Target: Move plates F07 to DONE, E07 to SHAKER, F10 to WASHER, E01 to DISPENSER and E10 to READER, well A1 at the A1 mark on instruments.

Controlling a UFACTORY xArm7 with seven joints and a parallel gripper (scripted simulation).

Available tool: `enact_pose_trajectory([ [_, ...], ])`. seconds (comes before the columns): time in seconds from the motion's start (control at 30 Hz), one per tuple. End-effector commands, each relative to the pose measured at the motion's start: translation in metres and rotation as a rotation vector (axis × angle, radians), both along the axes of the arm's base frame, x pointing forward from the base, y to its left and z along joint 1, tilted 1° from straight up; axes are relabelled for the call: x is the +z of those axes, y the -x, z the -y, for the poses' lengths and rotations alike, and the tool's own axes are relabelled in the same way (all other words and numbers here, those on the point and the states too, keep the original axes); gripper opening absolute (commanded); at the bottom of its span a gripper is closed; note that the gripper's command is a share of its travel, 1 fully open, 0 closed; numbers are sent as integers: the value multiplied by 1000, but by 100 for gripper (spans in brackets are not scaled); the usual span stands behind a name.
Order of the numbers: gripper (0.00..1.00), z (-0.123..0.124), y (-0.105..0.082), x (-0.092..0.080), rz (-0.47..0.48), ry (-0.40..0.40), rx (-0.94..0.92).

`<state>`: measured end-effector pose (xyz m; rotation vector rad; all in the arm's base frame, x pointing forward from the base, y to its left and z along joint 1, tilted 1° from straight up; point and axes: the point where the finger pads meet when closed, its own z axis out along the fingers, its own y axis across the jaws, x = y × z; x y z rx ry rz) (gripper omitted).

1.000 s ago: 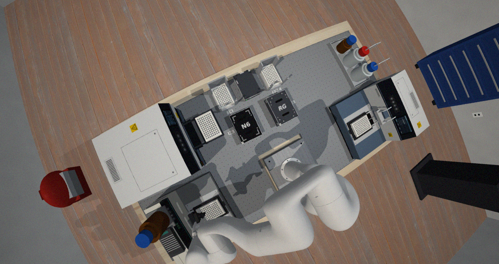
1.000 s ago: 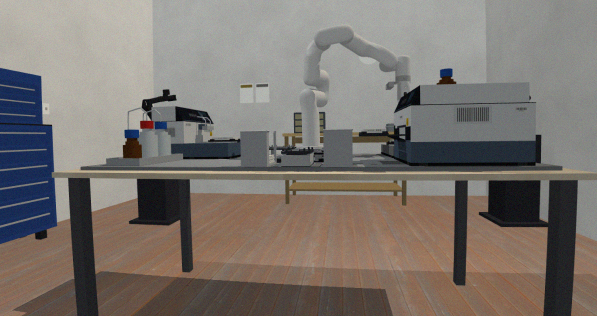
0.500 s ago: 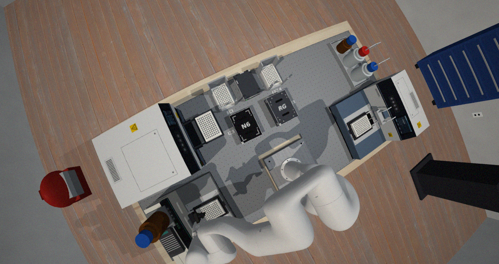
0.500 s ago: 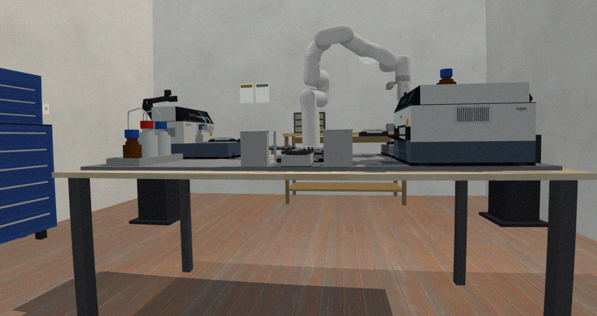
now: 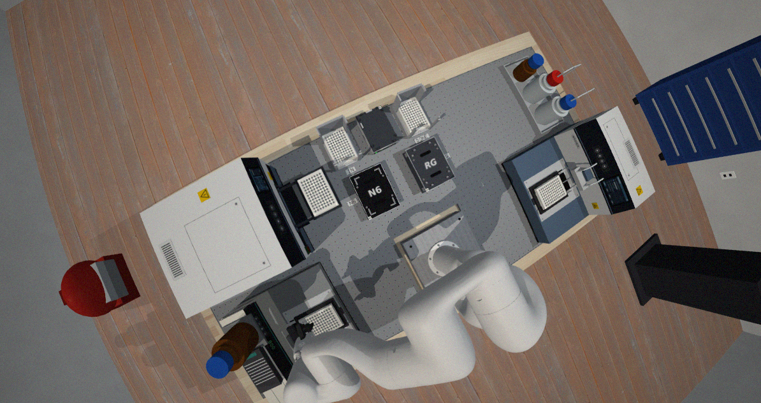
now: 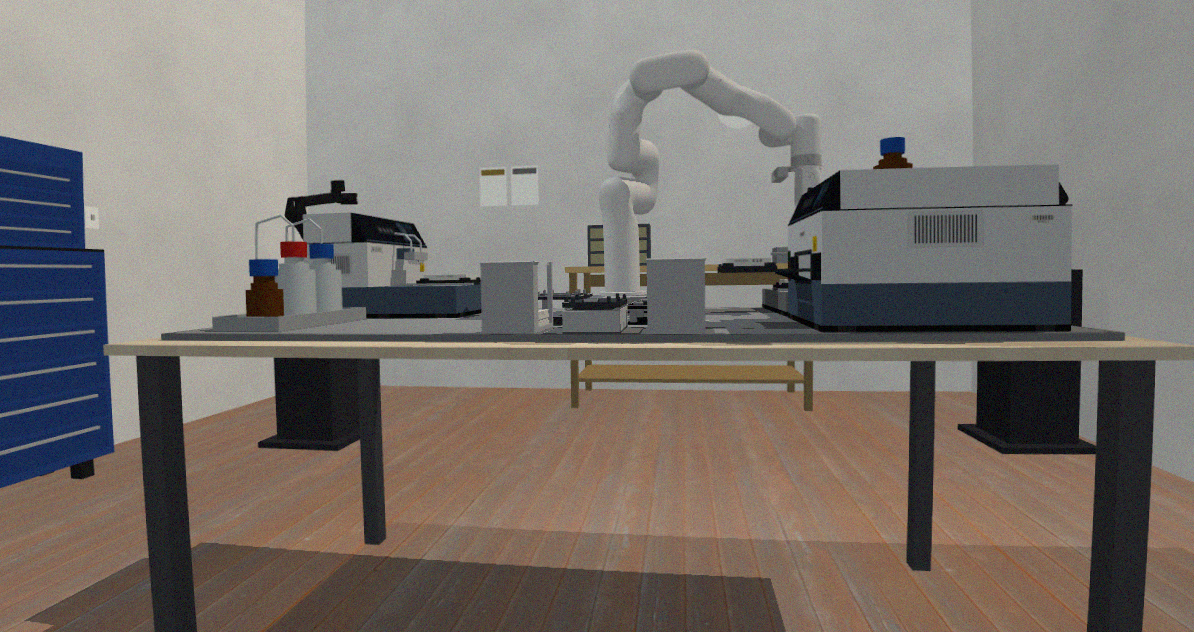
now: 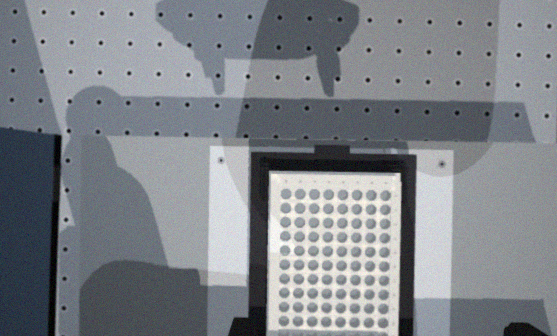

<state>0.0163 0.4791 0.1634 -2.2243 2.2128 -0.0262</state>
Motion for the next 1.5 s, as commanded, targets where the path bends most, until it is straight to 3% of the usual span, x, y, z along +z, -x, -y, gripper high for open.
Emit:
enact_pose_trajectory([
  [0.0,100,-2,0,-2,1,-6,0],
  [1.47,100,-1,-1,-54,1,-6,0],
])
